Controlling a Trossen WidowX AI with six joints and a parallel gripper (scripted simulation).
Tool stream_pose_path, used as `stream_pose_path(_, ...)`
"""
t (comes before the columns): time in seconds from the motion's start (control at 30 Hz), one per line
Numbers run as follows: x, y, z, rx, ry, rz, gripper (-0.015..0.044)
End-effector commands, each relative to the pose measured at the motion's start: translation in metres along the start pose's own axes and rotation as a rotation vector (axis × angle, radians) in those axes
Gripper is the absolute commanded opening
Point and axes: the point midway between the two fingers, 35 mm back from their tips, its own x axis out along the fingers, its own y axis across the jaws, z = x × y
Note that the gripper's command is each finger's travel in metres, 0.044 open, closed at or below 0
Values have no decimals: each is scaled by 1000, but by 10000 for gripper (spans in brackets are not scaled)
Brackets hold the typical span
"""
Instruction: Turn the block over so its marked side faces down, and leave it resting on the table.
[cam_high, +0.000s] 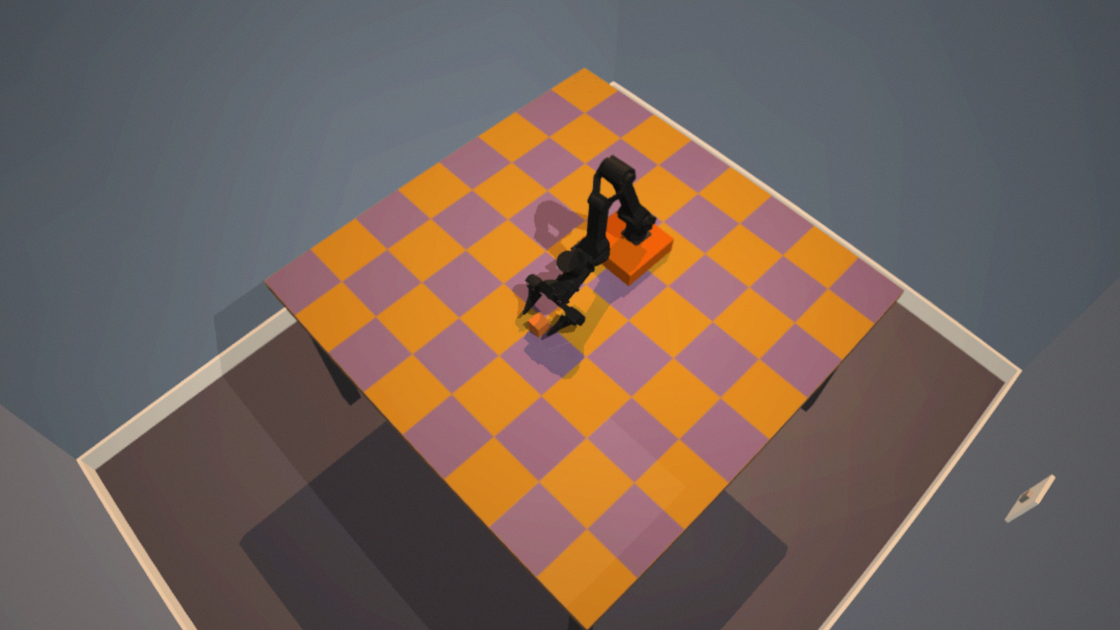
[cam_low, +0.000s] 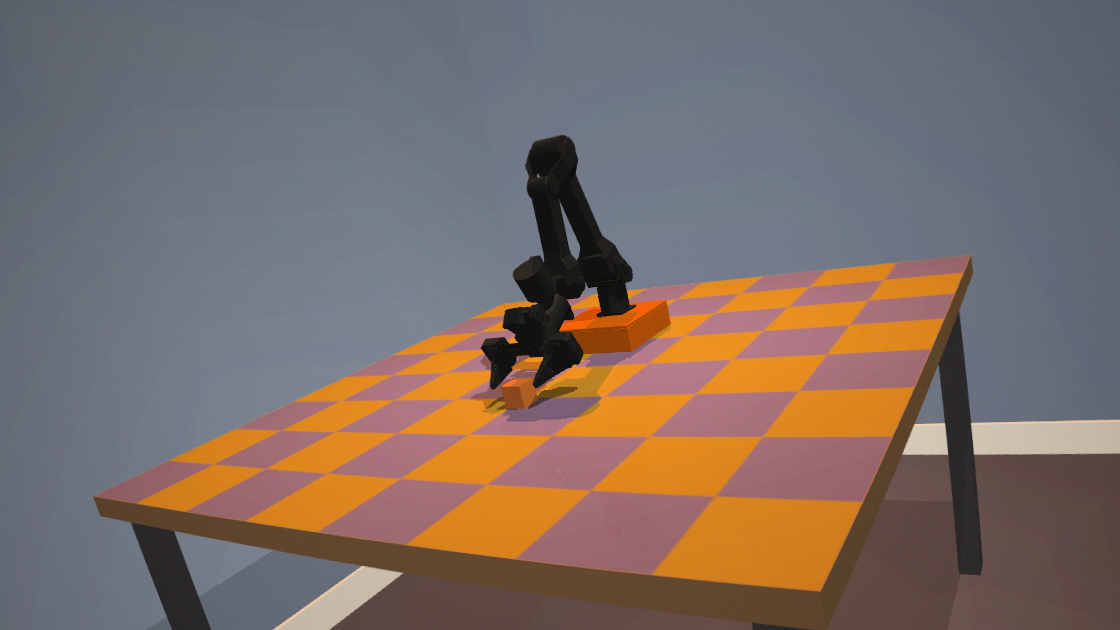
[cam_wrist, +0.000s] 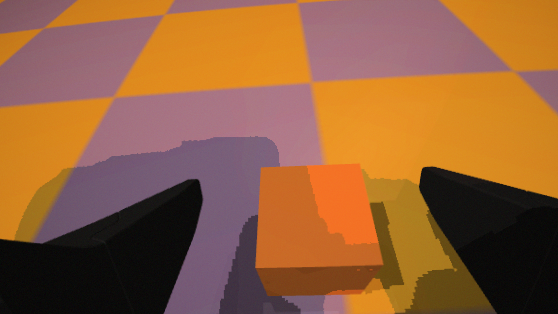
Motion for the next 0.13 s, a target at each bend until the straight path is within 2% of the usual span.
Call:
stream_pose_path(0.0,0,-1,1,-6,-4,-4,440)
stream_pose_path(0.1,0,-1,1,-6,-4,-4,440)
